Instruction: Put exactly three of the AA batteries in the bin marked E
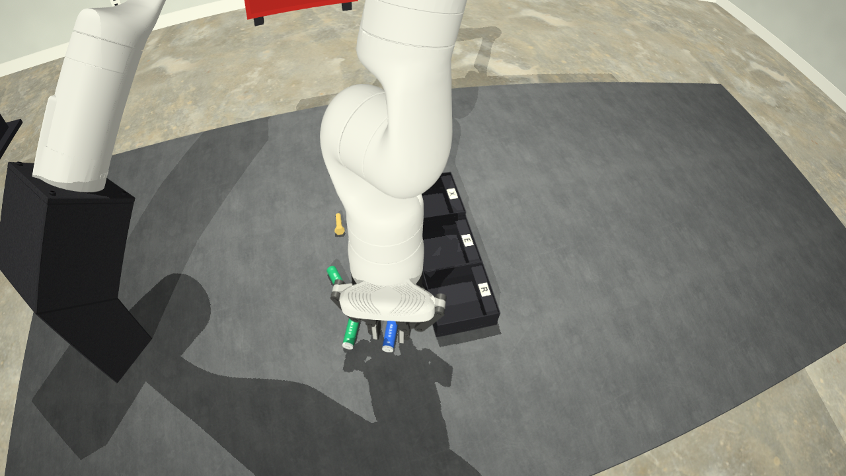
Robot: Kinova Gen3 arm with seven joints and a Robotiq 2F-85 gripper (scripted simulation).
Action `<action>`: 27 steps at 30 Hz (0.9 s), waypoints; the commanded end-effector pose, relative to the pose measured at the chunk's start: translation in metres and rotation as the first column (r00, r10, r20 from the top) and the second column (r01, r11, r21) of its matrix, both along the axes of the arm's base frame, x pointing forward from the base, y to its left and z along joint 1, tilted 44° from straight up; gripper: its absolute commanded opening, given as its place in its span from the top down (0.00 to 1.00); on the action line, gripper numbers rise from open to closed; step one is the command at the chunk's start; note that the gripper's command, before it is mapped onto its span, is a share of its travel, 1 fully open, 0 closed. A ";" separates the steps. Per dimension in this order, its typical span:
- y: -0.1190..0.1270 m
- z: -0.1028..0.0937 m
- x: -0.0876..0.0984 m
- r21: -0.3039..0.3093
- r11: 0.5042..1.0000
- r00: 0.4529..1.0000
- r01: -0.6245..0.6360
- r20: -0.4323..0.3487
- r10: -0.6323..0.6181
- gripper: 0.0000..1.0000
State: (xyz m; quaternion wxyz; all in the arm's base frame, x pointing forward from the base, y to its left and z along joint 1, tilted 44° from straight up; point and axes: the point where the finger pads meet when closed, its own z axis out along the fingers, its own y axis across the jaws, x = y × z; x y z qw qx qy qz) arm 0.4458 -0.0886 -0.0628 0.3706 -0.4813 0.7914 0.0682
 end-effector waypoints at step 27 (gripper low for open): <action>0.000 0.001 0.001 0.001 1.000 1.000 0.002 0.002 -0.002 0.91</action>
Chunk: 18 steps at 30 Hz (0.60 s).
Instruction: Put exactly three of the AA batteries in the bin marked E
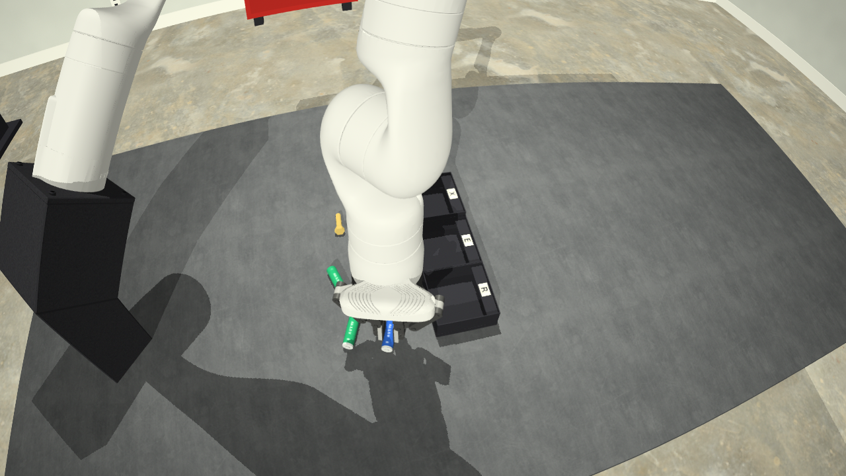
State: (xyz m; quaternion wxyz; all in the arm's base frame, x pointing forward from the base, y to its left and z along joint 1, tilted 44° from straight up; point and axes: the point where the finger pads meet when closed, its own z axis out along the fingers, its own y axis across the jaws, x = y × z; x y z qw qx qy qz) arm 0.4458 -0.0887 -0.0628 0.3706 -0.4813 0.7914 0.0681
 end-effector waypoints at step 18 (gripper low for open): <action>-0.014 0.023 -0.016 0.003 1.000 1.000 0.003 0.000 -0.003 0.91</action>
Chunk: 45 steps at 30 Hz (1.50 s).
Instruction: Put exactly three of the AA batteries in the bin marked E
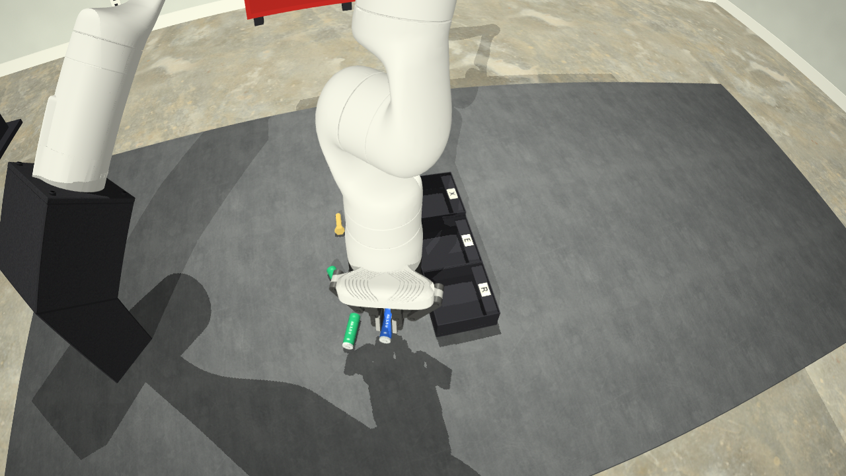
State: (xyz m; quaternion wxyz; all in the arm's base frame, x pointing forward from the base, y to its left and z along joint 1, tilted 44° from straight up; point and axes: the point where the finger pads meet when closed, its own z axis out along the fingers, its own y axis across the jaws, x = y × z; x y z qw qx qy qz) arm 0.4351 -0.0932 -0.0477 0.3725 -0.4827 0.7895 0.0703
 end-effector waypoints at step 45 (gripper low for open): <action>0.015 0.083 0.021 -0.072 0.995 0.996 -0.075 0.051 0.079 0.91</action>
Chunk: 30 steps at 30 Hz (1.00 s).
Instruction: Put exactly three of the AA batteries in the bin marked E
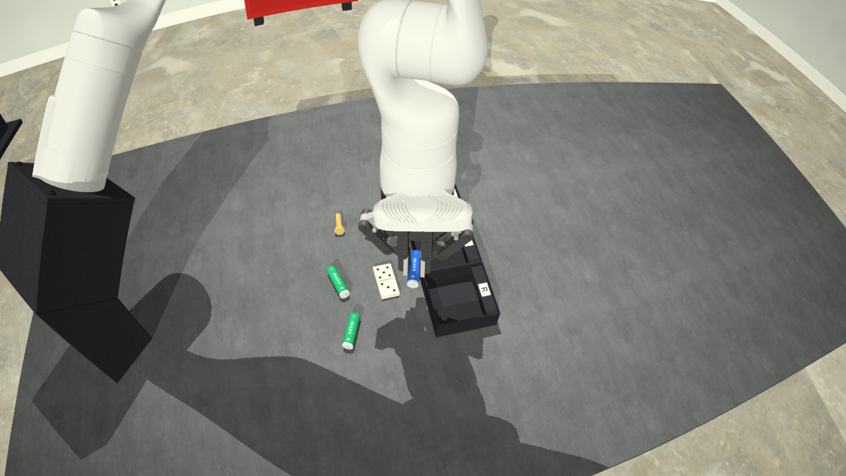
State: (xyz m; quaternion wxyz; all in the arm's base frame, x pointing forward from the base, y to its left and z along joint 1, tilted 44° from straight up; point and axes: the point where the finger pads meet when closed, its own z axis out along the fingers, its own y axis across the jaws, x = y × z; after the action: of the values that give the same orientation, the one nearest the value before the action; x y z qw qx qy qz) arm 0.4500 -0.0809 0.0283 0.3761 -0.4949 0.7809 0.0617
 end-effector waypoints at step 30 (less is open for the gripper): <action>0.039 0.053 0.043 -0.192 0.958 0.964 -0.210 0.125 0.237 0.91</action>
State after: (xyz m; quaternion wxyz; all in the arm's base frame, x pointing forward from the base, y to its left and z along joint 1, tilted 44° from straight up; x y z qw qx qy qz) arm 0.4904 -0.0413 0.0836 0.3776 -0.6149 0.6923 0.0001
